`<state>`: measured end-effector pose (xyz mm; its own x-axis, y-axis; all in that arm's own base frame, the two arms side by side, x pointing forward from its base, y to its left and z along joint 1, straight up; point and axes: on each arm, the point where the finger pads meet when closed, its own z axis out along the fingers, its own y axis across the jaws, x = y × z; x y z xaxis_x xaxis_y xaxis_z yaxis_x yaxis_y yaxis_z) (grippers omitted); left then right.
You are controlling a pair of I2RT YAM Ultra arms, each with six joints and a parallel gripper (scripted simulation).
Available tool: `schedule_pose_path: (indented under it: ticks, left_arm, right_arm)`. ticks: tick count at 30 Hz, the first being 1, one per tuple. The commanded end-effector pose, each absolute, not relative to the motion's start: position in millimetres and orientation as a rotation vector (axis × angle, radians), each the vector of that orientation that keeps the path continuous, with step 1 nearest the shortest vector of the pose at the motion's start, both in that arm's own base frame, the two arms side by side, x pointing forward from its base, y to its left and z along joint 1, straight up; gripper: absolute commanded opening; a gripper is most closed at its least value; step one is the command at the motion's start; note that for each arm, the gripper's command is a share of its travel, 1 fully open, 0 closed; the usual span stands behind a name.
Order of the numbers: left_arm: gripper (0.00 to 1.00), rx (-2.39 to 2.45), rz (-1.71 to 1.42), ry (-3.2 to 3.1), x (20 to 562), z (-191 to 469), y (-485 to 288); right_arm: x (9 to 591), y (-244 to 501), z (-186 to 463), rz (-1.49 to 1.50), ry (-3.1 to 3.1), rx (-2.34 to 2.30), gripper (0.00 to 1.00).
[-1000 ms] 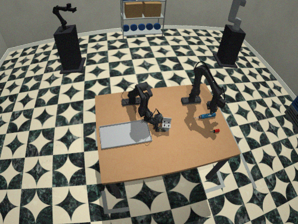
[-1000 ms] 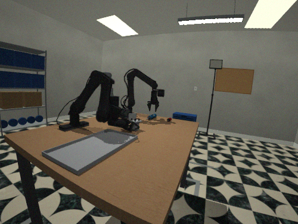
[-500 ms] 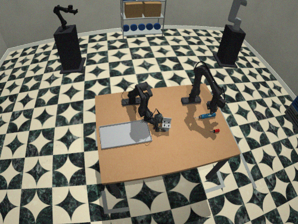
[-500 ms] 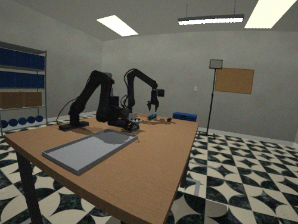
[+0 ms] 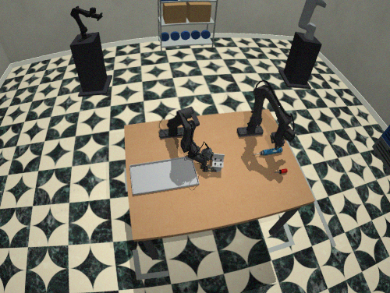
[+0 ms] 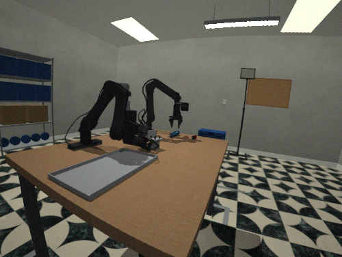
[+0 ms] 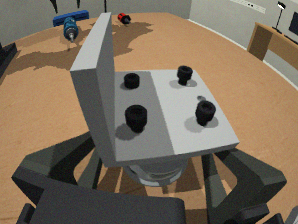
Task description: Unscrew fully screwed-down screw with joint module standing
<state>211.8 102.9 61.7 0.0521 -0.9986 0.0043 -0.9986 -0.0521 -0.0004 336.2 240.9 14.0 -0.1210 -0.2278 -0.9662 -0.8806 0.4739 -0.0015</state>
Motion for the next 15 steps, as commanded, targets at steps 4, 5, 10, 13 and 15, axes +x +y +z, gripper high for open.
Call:
schedule_pose_path:
  ticks: [4,5,10,13,15]
  left_arm:
    - [0.65,2.292,0.013,-2.161,214.0,64.4,103.3]
    - [0.65,2.292,0.013,-2.161,214.0,64.4,103.3]
    - [0.65,2.292,0.013,-2.161,214.0,64.4,103.3]
    - [0.65,2.292,0.013,-2.161,214.0,64.4,103.3]
    - [0.65,2.292,0.013,-2.161,214.0,64.4,103.3]
  right_arm:
    - [338.8,234.7,14.6,0.731,1.638,-0.967,0.86]
    - [338.8,234.7,14.6,0.731,1.638,-0.967,0.86]
    - [338.8,234.7,14.6,0.731,1.638,-0.967,0.86]
    - [338.8,234.7,14.6,0.731,1.638,-0.967,0.86]
    - [338.8,234.7,14.6,0.731,1.638,-0.967,0.86]
